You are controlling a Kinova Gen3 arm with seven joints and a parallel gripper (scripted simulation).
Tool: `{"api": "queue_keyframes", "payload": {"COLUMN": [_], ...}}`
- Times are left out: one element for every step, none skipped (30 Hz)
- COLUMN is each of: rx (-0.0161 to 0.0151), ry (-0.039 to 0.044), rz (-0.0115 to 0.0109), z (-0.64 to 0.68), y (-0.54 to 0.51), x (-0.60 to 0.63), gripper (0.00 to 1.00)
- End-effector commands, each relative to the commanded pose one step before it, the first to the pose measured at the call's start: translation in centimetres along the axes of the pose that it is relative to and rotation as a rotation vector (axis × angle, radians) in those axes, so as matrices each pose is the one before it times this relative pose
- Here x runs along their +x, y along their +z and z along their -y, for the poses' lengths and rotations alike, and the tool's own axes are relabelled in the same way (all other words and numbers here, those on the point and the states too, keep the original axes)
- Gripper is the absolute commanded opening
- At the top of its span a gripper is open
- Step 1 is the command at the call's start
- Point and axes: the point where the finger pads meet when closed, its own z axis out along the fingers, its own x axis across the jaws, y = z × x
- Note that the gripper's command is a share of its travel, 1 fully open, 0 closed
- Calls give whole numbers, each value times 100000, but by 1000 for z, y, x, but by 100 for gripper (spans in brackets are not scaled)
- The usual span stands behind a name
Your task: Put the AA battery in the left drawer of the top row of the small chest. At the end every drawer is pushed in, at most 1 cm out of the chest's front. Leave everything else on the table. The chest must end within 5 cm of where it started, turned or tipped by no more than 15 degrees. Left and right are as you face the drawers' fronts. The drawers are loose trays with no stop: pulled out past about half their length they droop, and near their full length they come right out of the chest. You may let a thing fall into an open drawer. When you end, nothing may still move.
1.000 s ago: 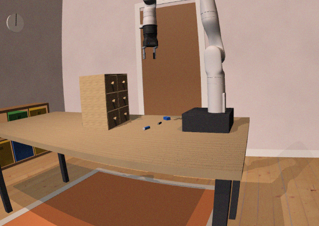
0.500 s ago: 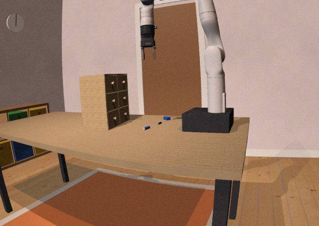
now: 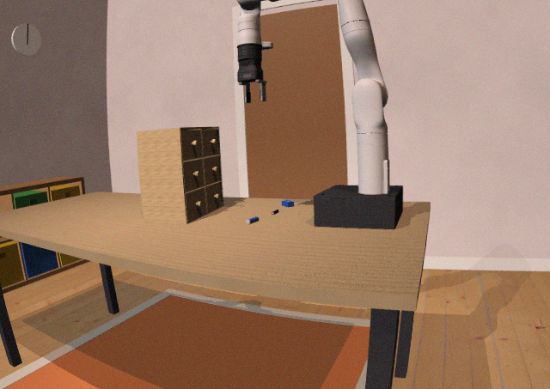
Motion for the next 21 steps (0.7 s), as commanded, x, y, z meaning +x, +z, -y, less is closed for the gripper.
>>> {"api": "queue_keyframes", "payload": {"rx": [1280, 16, 17, 19, 26, 0, 0, 16, 21, 34, 37, 30, 26, 24, 23, 23, 23, 23, 23, 22, 22], "ry": [10781, 3485, 3480, 3454, 3462, 0, 0, 3646, 3242, 3306, 3300, 3264, 3216, 3157, 3103, 3054, 3006, 2956, 2903, 2847, 2789], "rz": [-618, 2, 2, 3, 6, 0, 0, 3, 8, 12, 15, 14, 13, 13, 14, 15, 16, 17, 19, 19, 20], "z": [-67, -48, -45, -49, -40, 0, 0, 26, -96, -68, -60, -62, -65, -72, -75, -77, -78, -78, -79, -79, -80], "y": [130, 11, 12, 12, 13, 0, 0, 12, 12, 14, 14, 14, 14, 14, 13, 14, 14, 14, 14, 14, 14], "x": [-154, -22, -23, -21, -25, 0, 0, -57, 6, -9, -13, -11, -7, -1, 3, 6, 8, 10, 12, 15, 18], "gripper": [100, 100, 100, 100, 100, 100, 100, 100, 100, 100, 100, 100, 100, 100, 100, 100, 100, 100, 100, 100, 100]}}
